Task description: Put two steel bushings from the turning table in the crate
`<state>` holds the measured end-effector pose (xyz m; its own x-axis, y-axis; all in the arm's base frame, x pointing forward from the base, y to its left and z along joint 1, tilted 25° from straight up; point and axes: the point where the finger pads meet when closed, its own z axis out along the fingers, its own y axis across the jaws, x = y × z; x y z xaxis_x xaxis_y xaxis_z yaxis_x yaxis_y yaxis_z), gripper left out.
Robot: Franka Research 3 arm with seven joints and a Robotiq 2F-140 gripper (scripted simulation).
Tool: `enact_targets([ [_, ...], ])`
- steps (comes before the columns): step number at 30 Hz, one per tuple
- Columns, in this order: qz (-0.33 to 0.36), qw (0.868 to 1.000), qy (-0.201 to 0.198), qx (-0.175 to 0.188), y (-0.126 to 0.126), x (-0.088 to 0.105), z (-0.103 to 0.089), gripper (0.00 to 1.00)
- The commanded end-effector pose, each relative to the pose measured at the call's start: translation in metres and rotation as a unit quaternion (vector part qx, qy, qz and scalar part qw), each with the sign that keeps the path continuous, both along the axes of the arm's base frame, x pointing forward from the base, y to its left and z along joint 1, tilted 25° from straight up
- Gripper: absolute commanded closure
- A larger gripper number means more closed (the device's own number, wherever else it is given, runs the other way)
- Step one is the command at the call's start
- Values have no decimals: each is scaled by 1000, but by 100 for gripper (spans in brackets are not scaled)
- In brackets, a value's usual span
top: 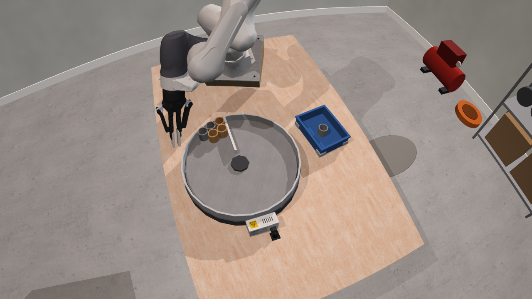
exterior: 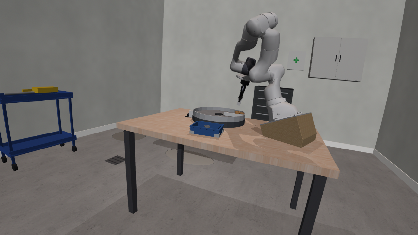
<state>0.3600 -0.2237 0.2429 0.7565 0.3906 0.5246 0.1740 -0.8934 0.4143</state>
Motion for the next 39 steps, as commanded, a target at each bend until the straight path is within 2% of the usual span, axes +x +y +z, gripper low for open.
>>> enact_targets([
  [1, -53, 996, -7, 64, 12, -3, -5, 90],
  [20, -75, 994, 5, 85, 19, -11, -11, 90],
  [22, -89, 991, 13, 98, 24, -16, -15, 90],
  [31, -107, 987, 24, 116, 31, -22, -20, 90],
  [39, -111, 986, 26, 120, 33, -24, -21, 90],
])
